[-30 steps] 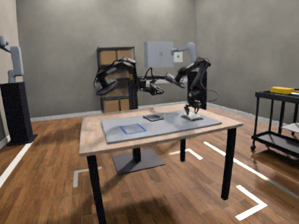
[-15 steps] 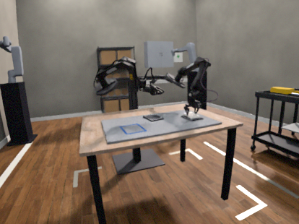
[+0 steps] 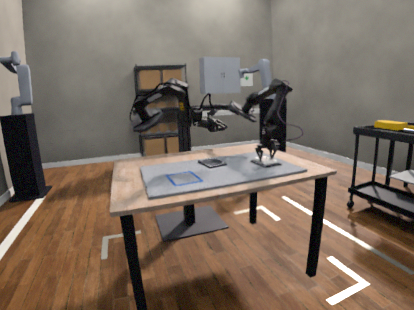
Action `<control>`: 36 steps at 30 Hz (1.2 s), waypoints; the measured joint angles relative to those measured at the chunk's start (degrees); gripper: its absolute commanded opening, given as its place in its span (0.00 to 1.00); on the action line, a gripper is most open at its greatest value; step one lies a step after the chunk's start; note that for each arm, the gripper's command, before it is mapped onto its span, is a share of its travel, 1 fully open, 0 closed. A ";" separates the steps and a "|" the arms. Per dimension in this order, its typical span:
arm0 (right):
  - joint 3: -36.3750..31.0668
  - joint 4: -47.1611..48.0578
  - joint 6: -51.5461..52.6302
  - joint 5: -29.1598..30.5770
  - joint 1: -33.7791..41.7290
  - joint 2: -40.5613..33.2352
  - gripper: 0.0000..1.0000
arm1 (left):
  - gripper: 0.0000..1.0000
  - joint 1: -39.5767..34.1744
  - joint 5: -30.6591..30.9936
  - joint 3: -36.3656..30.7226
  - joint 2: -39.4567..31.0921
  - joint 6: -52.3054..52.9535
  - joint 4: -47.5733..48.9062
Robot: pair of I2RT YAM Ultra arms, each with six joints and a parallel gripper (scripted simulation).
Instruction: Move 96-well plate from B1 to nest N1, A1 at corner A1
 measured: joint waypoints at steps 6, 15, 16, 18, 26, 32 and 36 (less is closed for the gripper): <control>0.00 0.00 0.00 0.00 0.00 0.00 1.00 | 0.79 0.00 -0.02 0.00 0.00 -0.02 0.00; 0.00 0.00 0.00 0.00 0.00 0.00 1.00 | 0.79 -0.04 -0.24 -0.02 0.26 0.00 0.46; 0.00 0.00 0.00 0.00 0.00 0.00 1.00 | 0.79 -0.04 -0.26 0.00 0.26 0.00 0.46; 0.00 0.00 0.00 0.00 0.00 0.00 1.00 | 0.79 -0.04 -0.26 -0.02 0.26 0.00 0.46; 0.00 0.00 0.00 0.00 0.00 0.00 1.00 | 0.79 -0.07 -0.31 -0.02 0.28 -0.02 0.48; 0.00 0.00 0.00 0.00 0.00 0.00 1.00 | 0.79 -0.15 -0.52 0.00 0.33 -0.22 0.50; 0.00 0.00 0.00 0.00 0.00 0.00 1.00 | 1.00 -0.17 -0.59 0.00 0.31 -0.24 0.44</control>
